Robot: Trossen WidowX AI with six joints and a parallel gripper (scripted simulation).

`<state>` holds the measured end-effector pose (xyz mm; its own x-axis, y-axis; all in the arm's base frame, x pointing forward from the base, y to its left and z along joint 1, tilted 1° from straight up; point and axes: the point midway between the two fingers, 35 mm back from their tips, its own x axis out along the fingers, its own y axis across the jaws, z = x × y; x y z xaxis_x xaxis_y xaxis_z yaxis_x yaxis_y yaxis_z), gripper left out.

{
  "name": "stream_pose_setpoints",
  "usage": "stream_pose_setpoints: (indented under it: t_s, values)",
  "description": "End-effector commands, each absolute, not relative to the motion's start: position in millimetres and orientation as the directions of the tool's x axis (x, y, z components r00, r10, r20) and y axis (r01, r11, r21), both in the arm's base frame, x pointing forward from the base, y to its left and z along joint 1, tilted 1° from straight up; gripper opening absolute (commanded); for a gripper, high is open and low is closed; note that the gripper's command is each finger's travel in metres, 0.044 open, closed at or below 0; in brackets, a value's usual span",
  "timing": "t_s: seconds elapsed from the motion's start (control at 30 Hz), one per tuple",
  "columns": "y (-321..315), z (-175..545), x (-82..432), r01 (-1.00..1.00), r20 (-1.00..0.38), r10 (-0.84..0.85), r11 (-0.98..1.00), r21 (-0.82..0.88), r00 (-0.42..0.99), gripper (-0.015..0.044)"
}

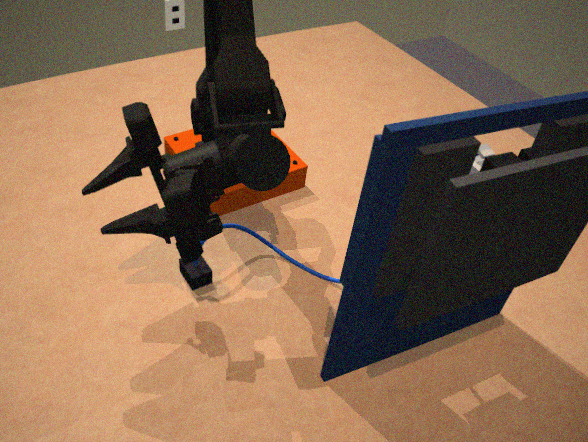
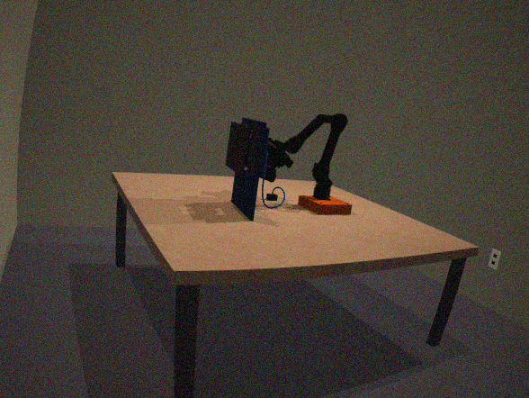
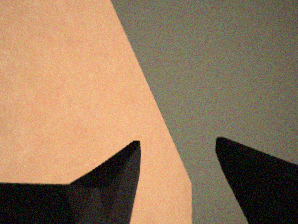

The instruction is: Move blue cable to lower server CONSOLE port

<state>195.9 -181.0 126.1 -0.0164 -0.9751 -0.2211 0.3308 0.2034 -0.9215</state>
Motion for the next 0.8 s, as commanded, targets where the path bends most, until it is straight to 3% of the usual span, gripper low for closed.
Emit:
stream_pose_setpoints:
  t_s: [0.0, 0.4, 0.67, 0.77]
  values:
    - [-132, 146, 241, 0.22, -0.196, -0.948, 0.254, -0.942, 0.252, 0.0239]
    - [26, 208, 283, 0.01, -0.079, -0.603, 0.144, -0.99, 0.794, 0.0239]
    - [119, 252, 252, 0.02, 0.018, -0.263, 0.005, -1.0, 0.965, 0.0239]
    - [124, 255, 248, 0.024, 0.025, -0.239, -0.004, -1.0, 0.971, 0.0239]
